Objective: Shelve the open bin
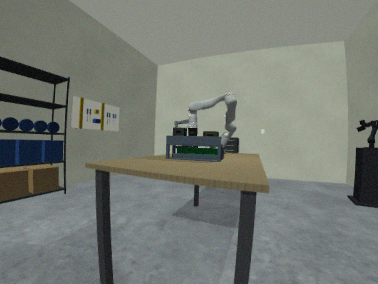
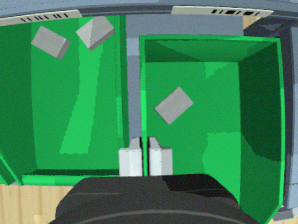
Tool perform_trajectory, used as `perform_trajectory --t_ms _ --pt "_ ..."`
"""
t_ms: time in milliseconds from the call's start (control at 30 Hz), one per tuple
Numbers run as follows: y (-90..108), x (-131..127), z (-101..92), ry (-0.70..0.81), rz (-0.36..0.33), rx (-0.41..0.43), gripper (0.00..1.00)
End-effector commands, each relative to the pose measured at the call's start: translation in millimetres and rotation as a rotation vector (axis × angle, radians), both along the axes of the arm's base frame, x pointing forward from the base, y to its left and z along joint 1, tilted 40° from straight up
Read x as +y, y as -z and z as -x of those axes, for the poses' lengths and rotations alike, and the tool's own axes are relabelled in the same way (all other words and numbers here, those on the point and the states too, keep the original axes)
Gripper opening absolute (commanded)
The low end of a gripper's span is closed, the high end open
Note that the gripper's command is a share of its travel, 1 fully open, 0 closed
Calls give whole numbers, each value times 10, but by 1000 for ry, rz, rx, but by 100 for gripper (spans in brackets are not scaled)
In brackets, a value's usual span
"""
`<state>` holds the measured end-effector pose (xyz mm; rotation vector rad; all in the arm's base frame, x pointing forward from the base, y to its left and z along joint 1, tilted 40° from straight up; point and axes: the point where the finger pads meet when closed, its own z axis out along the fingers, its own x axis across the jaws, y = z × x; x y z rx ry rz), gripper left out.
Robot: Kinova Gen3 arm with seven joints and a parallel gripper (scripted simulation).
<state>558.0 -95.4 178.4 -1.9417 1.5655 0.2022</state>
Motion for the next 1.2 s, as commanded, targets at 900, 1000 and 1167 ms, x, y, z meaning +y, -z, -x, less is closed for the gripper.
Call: perform_trajectory --t_ms 900,1000,1167 --pt "-24 -40 -18 3 7 -15 0" --pt "-24 -42 -17 4 7 -15 0" --pt "-25 -46 -16 4 7 -15 0"
